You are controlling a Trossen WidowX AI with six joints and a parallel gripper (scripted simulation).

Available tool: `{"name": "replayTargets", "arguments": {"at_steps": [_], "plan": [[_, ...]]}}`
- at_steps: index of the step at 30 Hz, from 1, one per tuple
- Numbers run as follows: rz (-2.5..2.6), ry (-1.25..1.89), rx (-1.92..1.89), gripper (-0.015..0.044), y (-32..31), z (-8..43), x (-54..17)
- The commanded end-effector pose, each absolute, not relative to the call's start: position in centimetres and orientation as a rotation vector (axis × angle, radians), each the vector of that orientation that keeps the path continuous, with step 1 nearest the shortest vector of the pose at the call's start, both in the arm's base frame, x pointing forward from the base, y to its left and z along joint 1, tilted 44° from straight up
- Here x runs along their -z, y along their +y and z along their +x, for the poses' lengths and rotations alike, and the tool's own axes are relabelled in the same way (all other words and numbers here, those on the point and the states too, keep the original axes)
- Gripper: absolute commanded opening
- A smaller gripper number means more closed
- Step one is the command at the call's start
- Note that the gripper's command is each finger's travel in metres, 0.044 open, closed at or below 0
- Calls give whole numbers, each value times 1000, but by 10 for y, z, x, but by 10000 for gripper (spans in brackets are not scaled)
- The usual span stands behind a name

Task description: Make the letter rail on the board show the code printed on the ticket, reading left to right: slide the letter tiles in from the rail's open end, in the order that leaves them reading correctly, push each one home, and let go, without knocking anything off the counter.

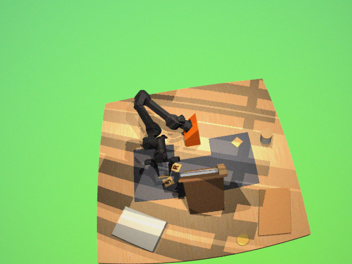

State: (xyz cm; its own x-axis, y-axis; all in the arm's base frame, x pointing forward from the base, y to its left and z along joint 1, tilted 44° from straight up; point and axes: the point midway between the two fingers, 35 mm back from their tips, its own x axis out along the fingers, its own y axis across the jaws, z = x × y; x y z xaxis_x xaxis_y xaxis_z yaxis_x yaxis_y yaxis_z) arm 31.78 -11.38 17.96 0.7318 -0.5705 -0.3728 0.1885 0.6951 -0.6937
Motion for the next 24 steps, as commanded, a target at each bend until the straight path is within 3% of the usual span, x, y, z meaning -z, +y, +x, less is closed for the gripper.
{"name": "replayTargets", "arguments": {"at_steps": [1,24], "plan": [[-678,615,454,0,-114,318,-180],[-681,611,449,0,-107,319,-170]]}}
